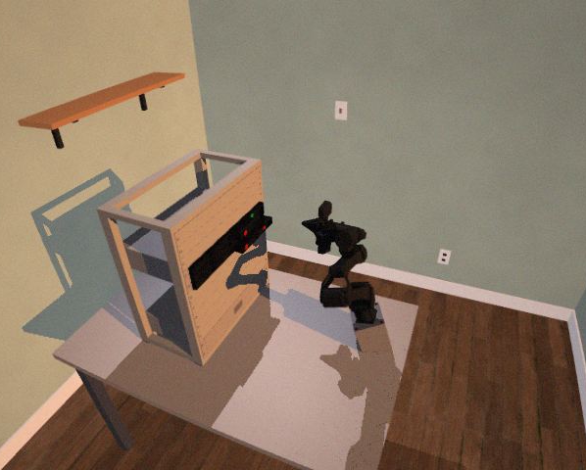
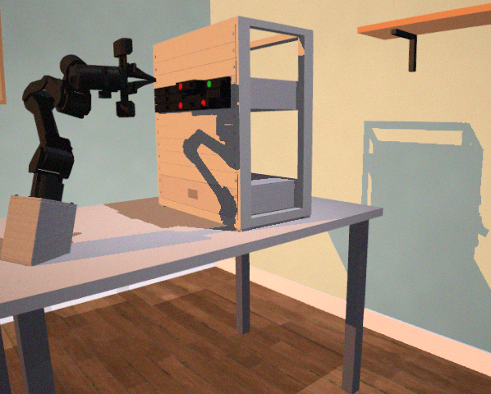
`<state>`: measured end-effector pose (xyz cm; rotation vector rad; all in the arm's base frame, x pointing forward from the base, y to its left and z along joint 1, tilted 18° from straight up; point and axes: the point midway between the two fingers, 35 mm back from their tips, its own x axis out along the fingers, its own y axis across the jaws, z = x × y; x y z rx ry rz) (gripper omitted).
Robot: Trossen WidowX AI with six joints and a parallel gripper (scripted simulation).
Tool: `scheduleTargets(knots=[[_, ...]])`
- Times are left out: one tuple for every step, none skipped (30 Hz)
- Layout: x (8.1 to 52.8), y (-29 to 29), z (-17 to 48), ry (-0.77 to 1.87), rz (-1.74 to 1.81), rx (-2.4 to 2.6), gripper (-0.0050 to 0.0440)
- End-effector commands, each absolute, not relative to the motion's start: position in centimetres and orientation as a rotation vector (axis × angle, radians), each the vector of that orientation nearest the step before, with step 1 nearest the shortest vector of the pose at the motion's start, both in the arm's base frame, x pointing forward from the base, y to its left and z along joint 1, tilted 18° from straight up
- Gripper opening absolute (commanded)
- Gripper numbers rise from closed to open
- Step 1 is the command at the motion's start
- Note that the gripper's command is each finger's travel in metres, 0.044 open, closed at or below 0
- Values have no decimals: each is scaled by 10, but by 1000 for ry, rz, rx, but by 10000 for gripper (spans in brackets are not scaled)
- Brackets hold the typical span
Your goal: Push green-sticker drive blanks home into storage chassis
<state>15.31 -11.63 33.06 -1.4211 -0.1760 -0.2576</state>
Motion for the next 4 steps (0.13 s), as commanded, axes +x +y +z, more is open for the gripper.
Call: scheduleTargets(knots=[[153, -116, 332, -177, -255, -1424, 0], [153, -116, 332, -177, -255, -1424, 0], [153, -116, 332, -177, -255, -1424, 0], [153, -116, 332, -177, -255, -1424, 0]])
